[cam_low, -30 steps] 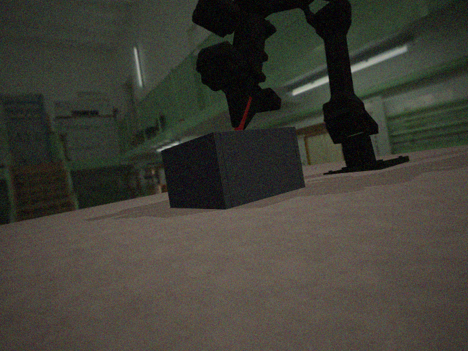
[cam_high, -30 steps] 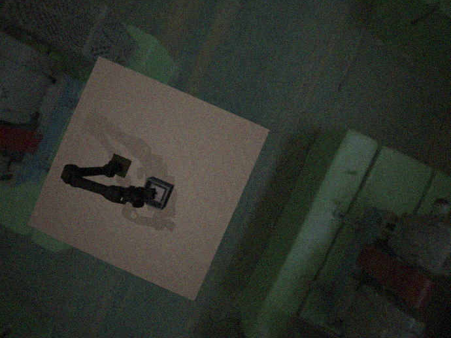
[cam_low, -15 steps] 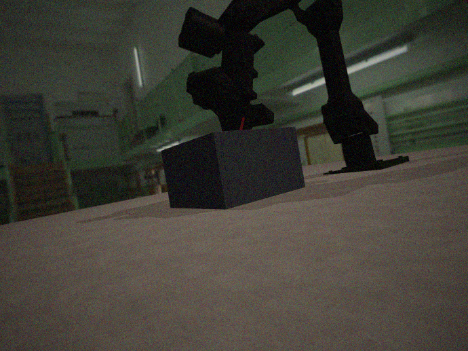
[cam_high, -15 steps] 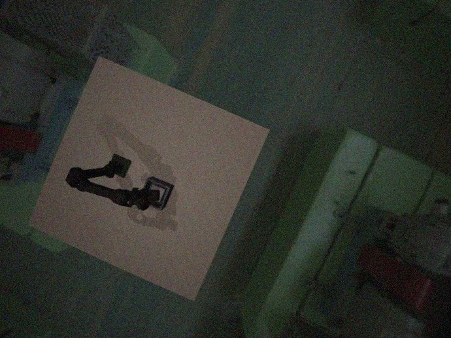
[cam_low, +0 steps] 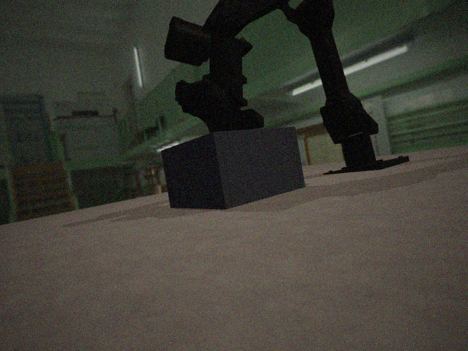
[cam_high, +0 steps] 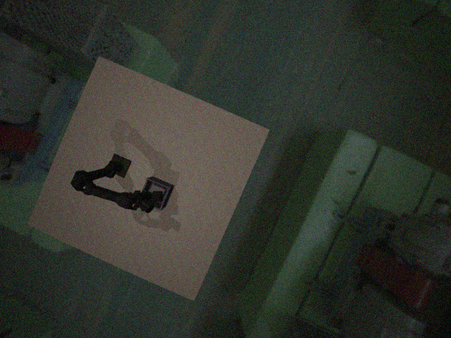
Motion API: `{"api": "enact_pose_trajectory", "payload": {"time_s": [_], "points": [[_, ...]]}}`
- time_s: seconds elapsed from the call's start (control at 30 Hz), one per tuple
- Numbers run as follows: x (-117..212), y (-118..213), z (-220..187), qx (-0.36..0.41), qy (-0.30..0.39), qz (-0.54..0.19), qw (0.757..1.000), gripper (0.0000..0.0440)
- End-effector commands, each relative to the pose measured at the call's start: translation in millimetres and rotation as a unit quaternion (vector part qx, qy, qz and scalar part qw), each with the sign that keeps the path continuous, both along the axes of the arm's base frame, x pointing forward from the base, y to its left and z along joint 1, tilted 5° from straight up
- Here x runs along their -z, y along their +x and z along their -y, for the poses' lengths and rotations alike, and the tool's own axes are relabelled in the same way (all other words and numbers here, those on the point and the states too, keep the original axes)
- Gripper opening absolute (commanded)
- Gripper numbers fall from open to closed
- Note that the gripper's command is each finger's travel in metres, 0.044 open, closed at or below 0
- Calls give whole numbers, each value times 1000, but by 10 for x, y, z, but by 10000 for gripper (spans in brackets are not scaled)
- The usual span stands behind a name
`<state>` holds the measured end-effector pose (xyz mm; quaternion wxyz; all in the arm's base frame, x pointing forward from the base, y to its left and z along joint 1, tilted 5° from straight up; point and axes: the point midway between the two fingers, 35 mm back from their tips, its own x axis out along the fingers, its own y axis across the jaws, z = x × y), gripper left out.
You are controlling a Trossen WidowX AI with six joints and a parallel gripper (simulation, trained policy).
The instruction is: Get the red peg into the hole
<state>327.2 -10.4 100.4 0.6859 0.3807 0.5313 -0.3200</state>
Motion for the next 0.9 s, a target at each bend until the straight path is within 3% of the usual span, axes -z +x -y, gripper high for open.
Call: {"api": "enact_pose_trajectory", "payload": {"time_s": [0.0, 0.87], "points": [[-47, 77, 21, -8, -3, -2, 1000, 152], [-103, 354, 258, -40, -2, -41, 998, 144]]}}
